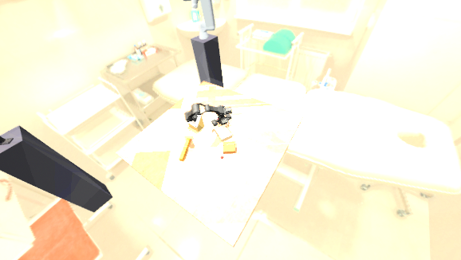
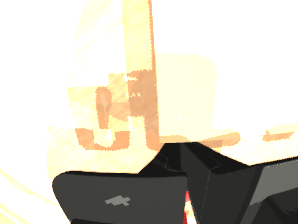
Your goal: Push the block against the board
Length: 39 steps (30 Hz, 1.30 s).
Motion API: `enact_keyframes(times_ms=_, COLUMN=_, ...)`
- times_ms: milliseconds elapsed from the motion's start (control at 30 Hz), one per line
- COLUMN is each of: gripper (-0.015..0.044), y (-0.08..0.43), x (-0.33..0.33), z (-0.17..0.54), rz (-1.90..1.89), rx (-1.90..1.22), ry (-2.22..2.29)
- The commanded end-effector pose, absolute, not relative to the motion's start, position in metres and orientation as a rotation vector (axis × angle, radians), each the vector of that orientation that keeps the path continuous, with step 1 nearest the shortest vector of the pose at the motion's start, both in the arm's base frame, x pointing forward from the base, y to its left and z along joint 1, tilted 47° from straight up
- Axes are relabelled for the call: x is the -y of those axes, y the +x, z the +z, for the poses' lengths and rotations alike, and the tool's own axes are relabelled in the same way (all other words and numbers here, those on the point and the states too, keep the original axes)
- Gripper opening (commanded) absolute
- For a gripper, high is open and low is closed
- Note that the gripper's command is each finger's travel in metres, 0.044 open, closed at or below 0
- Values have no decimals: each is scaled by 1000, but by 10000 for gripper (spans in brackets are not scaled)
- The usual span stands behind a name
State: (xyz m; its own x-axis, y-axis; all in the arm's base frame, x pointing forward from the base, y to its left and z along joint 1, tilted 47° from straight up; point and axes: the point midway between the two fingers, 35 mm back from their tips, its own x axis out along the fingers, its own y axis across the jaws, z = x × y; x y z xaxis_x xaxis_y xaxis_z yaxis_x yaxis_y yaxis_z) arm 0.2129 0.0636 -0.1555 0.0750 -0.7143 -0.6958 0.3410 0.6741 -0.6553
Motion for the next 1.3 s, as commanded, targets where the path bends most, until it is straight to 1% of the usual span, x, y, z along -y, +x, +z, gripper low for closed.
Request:
enact_keyframes(times_ms=0, gripper=0, y=218, x=-63, z=-154, rz=-814, rx=-1263, ry=-368)
enact_keyframes(times_ms=1267, gripper=0, y=258, x=-57, z=-142, rz=-814, rx=-1261, ry=-368)
